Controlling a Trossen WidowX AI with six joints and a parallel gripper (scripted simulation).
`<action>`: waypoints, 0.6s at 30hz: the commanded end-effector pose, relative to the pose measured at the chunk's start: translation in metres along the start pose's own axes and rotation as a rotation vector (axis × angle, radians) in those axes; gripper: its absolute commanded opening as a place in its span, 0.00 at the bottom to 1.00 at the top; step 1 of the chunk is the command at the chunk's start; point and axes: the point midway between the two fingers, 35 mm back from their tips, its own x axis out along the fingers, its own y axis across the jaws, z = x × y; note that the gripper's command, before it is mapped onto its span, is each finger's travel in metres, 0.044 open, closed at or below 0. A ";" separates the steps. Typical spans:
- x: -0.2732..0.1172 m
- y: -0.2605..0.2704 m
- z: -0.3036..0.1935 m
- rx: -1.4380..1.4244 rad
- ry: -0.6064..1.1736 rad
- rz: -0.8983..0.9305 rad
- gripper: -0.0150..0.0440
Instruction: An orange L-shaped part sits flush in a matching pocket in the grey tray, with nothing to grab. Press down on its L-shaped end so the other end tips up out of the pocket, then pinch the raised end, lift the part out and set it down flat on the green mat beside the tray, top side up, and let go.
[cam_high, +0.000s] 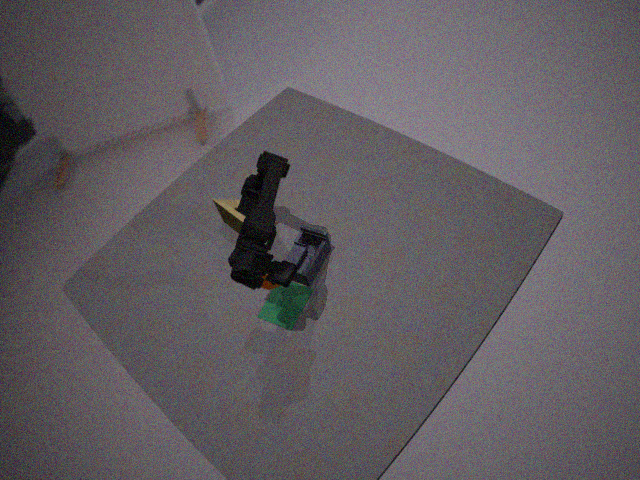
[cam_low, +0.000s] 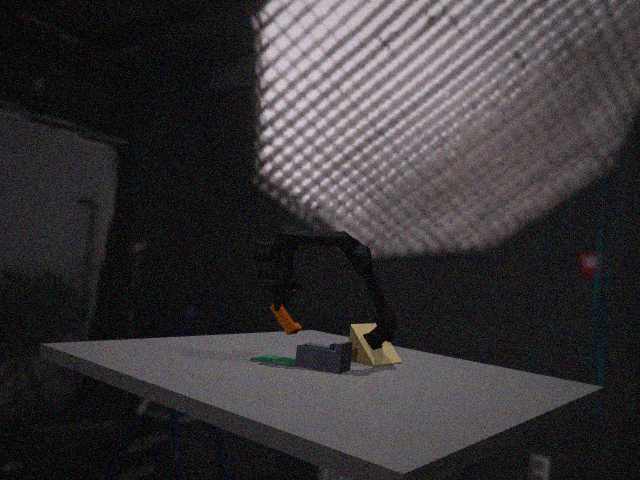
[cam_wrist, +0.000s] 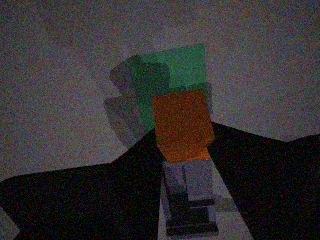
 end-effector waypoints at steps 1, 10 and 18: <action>0.003 -0.001 0.003 -0.004 0.006 -0.010 0.25; 0.015 -0.001 0.003 -0.004 0.006 -0.010 0.25; 0.028 -0.001 0.003 -0.004 0.006 -0.009 0.25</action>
